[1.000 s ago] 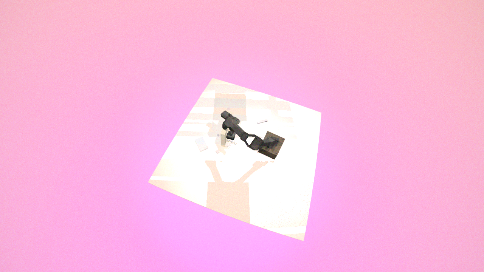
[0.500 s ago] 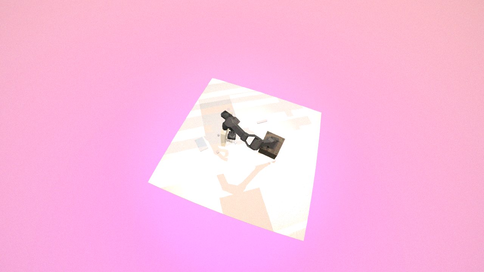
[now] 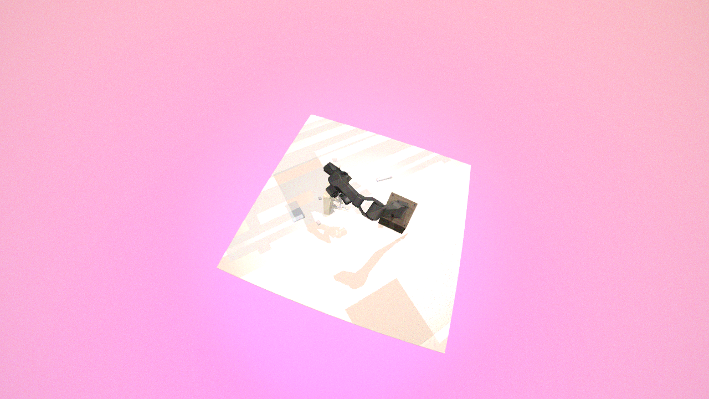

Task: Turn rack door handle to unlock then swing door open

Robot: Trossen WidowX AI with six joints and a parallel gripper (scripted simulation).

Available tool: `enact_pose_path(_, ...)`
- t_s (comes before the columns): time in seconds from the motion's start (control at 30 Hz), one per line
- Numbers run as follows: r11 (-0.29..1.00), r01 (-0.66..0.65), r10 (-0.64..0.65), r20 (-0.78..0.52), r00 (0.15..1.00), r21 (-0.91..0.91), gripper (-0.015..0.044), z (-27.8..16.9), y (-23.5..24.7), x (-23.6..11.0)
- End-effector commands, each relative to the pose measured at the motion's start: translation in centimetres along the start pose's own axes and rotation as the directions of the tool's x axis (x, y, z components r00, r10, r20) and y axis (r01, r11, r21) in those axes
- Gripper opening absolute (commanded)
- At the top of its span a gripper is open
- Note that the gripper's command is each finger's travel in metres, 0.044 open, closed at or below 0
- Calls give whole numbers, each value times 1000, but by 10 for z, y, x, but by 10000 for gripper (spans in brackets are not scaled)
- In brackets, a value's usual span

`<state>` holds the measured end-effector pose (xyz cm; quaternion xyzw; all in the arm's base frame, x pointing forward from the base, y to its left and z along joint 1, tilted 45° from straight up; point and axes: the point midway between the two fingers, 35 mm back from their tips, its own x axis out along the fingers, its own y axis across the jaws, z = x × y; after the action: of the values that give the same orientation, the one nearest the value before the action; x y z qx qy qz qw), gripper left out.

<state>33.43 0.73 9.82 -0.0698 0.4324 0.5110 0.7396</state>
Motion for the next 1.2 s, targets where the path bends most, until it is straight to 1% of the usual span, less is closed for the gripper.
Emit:
enact_pose_path(0.0,982,-1,1,0,1000,-190,21,0,0,1)
enact_pose_path(0.13,926,-1,1,0,1000,-378,21,0,0,1)
enact_pose_path(0.27,834,-1,1,0,1000,-552,21,-1,0,1)
enact_pose_path(0.47,637,0,1,0,1000,-771,21,-1,0,1)
enact_pose_path(0.57,516,0,1,0,1000,-857,21,-1,0,1)
enact_pose_path(0.63,459,0,1,0,1000,-888,21,-1,0,1)
enact_pose_path(1.13,452,0,1,0,1000,-892,21,-1,0,1)
enact_pose_path(1.17,452,0,1,0,1000,-892,48,-1,0,1)
